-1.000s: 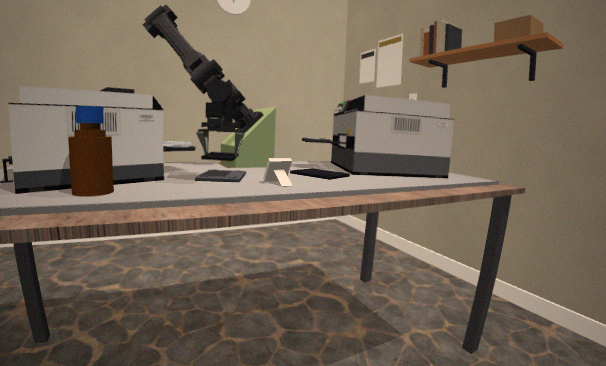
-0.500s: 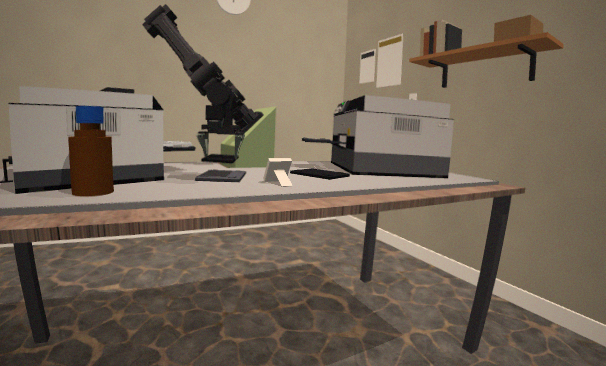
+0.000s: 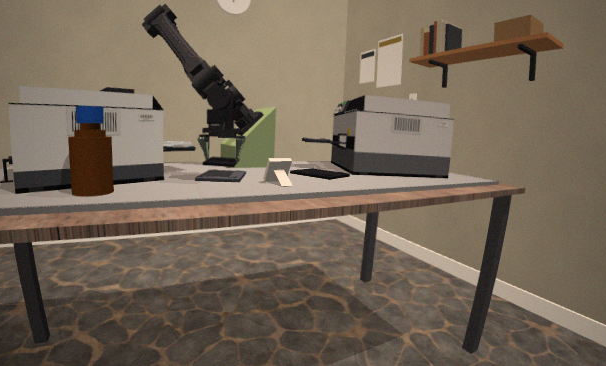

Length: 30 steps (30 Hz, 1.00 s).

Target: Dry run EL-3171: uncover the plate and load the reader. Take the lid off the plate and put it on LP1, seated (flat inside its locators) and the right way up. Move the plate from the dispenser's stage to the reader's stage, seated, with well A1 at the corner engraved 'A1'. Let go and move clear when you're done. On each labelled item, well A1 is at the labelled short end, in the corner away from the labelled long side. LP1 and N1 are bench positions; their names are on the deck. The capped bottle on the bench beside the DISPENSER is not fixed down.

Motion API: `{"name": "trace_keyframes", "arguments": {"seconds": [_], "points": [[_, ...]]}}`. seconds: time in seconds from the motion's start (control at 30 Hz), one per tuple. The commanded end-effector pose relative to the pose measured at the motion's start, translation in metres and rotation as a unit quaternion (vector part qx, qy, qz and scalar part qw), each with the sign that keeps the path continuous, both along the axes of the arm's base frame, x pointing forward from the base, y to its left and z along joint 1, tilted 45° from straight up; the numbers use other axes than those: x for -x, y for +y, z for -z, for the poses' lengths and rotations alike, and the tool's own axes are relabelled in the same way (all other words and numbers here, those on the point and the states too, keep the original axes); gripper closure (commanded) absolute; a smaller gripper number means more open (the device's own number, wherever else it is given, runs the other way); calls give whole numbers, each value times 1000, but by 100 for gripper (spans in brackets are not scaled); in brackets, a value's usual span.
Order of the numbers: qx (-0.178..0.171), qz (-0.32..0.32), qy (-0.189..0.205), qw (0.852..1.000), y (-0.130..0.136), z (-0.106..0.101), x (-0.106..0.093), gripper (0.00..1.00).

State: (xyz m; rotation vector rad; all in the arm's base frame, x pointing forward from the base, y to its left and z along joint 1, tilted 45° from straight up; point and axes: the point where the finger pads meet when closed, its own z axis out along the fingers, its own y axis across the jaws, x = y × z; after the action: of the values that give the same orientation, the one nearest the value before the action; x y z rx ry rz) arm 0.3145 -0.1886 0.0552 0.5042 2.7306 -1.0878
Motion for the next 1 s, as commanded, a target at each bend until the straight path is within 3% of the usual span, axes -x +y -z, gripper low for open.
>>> {"name": "trace_keyframes", "arguments": {"seconds": [0.0, 0.17, 0.73, 0.97], "points": [[1, -5, -6, 1000, -4, -1, -7, 14], [4, -7, -17, 1000, -5, -6, -13, 14], [1, -6, -5, 1000, -9, 9, -6, 14], [3, -3, -14, 1000, -15, 7, -15, 14]]}}
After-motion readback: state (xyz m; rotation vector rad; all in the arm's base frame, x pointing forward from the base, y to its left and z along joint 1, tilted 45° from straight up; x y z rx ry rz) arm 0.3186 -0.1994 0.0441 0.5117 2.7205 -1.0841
